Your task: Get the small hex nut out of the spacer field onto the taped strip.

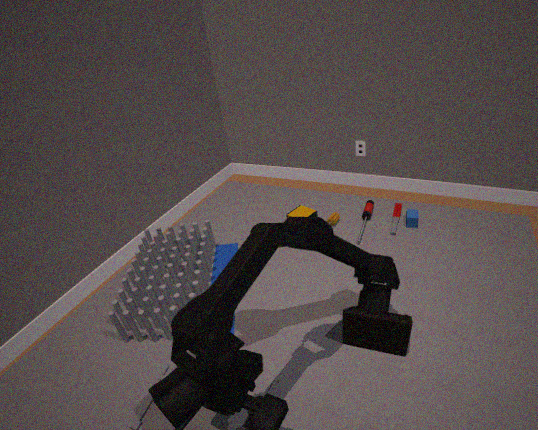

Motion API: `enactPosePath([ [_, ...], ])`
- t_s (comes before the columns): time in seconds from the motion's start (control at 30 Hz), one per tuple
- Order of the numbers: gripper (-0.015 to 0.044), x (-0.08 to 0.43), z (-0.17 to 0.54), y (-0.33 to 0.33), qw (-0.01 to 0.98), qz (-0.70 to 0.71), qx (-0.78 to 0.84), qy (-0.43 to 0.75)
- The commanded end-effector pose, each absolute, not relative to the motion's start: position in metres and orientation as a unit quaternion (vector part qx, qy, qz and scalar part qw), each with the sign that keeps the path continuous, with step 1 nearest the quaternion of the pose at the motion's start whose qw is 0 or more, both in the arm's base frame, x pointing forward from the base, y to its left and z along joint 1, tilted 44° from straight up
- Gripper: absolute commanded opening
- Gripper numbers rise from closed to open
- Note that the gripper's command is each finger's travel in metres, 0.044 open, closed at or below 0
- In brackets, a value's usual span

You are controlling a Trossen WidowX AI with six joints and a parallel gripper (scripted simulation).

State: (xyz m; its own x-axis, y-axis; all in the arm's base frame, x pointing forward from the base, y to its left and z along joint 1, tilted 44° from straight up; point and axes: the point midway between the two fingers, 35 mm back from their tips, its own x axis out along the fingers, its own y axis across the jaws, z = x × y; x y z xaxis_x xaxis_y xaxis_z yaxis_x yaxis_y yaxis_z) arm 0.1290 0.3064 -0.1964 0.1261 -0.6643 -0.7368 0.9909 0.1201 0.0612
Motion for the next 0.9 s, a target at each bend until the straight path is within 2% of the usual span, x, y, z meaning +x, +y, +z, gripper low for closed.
enactPosePath([
  [0.0, 0.0280, 0.130, -0.198, 0.306, 0.694, -0.595, 0.288, 0.285],
  [0.87, 0.0280, 0.137, -0.230, 0.279, 0.695, -0.595, 0.288, 0.285],
])
